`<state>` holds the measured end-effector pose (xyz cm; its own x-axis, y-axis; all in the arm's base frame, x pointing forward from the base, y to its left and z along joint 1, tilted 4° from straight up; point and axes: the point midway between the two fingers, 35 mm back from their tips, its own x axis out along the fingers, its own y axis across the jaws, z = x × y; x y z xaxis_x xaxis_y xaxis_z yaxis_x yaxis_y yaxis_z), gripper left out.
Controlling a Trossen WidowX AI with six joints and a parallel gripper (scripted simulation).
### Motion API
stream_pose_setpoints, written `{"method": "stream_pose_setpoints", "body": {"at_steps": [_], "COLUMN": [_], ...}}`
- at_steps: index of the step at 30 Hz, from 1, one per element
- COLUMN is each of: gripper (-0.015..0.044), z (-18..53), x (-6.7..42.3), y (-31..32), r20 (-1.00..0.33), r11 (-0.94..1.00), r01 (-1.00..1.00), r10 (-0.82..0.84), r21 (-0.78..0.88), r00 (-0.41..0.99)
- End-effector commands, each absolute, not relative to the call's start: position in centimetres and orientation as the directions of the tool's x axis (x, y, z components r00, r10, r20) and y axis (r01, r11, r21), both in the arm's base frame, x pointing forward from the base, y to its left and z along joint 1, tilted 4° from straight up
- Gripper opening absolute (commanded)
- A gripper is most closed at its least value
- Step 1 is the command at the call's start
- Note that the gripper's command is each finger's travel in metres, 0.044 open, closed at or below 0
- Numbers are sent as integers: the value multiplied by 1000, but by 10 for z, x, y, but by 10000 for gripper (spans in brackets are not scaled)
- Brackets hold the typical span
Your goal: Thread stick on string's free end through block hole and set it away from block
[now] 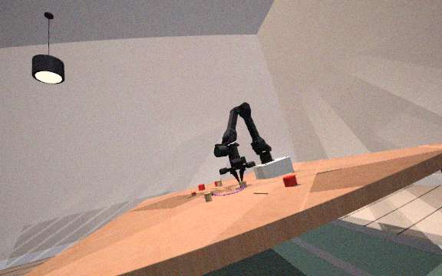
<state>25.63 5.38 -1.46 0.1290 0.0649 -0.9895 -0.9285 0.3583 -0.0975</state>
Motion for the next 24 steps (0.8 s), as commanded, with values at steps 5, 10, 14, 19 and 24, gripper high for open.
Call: {"method": "stream_pose_setpoints", "body": {"at_steps": [5,10,14,19,24], "gripper": [0,0,0,0,0], "z": [-14,-14,-14,-14,-15], "x": [251,248,246,244,241], "y": [43,36,31,24,17], "r20": [-989,-989,-989,-990,-990], "r11": [356,356,356,359,361], "r01": [-929,-930,-930,-928,-928], "r10": [70,69,69,67,67], "r21": [-98,-97,-96,-95,-93], "r00": [130,129,128,127,125]}}
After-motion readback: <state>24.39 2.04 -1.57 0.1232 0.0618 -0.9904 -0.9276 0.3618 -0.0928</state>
